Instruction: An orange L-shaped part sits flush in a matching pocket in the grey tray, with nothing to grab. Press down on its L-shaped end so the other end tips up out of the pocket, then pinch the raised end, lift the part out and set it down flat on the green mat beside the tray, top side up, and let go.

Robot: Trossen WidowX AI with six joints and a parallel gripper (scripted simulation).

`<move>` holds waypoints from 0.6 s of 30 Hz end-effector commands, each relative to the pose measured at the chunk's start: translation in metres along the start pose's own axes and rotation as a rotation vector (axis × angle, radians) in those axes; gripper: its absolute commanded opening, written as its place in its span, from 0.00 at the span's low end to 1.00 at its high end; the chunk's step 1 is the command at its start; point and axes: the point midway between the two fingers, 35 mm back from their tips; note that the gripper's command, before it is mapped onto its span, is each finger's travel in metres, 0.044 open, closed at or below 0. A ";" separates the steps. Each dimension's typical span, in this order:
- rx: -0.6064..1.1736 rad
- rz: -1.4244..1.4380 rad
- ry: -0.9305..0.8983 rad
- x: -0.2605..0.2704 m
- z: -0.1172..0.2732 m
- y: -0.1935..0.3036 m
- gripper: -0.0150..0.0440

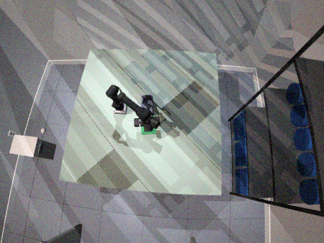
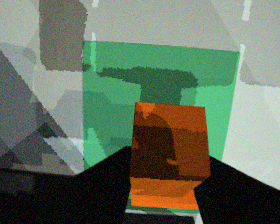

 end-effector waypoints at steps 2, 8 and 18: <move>0.000 0.000 0.000 0.000 0.000 0.000 0.57; -0.001 0.001 0.000 0.002 0.021 -0.002 0.83; -0.003 0.004 0.002 0.000 0.089 0.000 0.93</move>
Point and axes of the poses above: the point midway between the two fingers, 35 mm back from their tips, its own z axis back along the fingers, its own x axis across the jaws, y = z × x, and after that the axes turned 12 degrees about z, right-handed
